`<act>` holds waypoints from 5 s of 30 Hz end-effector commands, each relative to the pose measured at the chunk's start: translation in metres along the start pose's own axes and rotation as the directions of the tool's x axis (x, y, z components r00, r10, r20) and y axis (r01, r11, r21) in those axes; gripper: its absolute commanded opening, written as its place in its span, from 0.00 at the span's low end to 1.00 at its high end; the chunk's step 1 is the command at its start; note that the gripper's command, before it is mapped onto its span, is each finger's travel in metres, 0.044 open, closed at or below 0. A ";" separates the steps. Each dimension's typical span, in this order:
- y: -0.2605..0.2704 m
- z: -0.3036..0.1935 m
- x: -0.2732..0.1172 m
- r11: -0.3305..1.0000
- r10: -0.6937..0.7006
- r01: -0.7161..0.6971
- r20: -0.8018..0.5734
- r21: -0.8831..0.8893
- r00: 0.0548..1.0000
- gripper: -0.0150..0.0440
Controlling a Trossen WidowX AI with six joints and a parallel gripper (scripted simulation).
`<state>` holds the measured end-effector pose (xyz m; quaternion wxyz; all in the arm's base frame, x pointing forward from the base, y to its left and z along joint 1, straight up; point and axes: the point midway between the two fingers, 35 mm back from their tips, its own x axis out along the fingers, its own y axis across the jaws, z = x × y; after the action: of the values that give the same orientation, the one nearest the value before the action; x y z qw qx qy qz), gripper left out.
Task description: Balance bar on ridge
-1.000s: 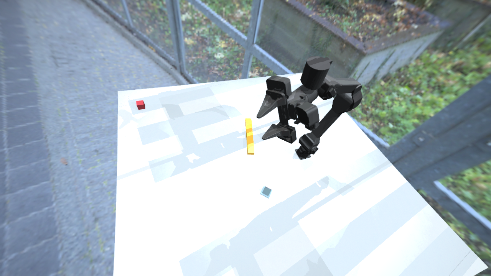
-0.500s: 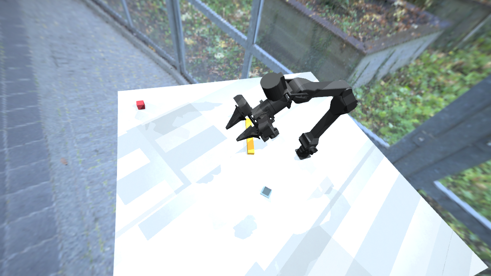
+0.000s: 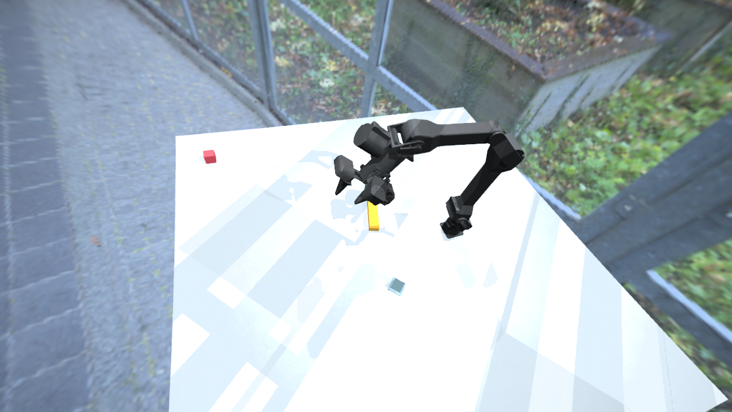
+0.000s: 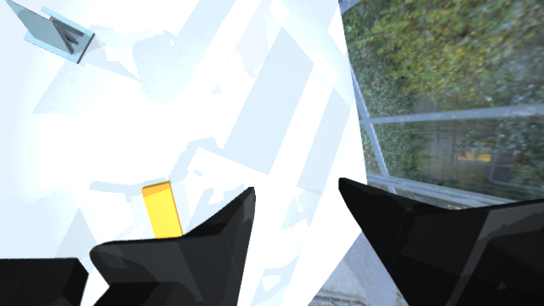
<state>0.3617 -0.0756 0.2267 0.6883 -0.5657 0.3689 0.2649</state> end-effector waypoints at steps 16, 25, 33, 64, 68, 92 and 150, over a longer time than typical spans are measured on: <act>0.122 -0.097 0.026 0.862 0.508 -0.502 -0.105 0.073 0.855 0.79; 0.138 -0.104 0.024 0.826 0.564 -0.558 -0.096 0.082 0.820 0.79; 0.157 -0.108 0.053 0.826 0.564 -0.558 -0.096 0.082 0.820 0.79; 0.178 -0.111 0.082 0.826 0.564 -0.558 -0.096 0.082 0.820 0.79; 0.178 -0.111 0.082 0.826 0.564 -0.558 -0.096 0.082 0.820 0.79; 0.177 -0.110 0.081 0.826 0.564 -0.558 -0.091 0.085 0.821 0.31; 0.107 -0.047 0.016 0.821 0.563 -0.542 -0.091 0.178 0.822 0.25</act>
<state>0.2711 -0.1080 0.1452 0.5890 -0.4045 0.5781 0.3941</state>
